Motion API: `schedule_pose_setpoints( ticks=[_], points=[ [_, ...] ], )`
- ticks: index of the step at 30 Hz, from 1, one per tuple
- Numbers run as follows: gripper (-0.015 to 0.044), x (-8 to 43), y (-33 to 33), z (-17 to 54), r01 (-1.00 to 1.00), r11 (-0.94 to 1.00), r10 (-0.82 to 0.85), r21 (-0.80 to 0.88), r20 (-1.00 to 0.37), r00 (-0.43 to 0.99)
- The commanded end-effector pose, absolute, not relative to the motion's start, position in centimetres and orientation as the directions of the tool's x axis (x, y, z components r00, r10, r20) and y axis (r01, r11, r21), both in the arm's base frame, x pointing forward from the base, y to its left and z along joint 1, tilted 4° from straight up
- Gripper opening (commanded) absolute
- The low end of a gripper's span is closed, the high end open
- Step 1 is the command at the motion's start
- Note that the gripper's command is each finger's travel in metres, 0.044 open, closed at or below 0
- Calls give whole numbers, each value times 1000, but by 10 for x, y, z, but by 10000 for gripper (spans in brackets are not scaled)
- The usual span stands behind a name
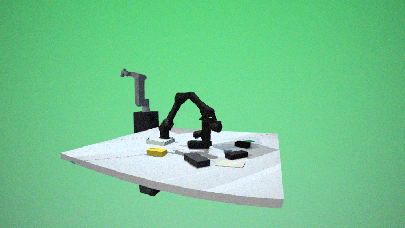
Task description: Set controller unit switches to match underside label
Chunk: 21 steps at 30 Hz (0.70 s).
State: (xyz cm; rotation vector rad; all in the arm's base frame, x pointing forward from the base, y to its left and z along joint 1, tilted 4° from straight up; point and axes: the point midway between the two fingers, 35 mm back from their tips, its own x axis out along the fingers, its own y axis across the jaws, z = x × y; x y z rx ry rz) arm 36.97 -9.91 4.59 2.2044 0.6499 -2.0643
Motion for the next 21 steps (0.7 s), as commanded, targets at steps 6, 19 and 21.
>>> schedule_pose_setpoints(
  ticks=[6,19,21],
  points=[
    [0,368,-96,44,331,-911,264,-244,-965,16],
    [0,366,-91,43,331,-911,264,-244,-964,16],
    [0,366,-91,43,331,-911,264,-244,-964,16]
  ],
)
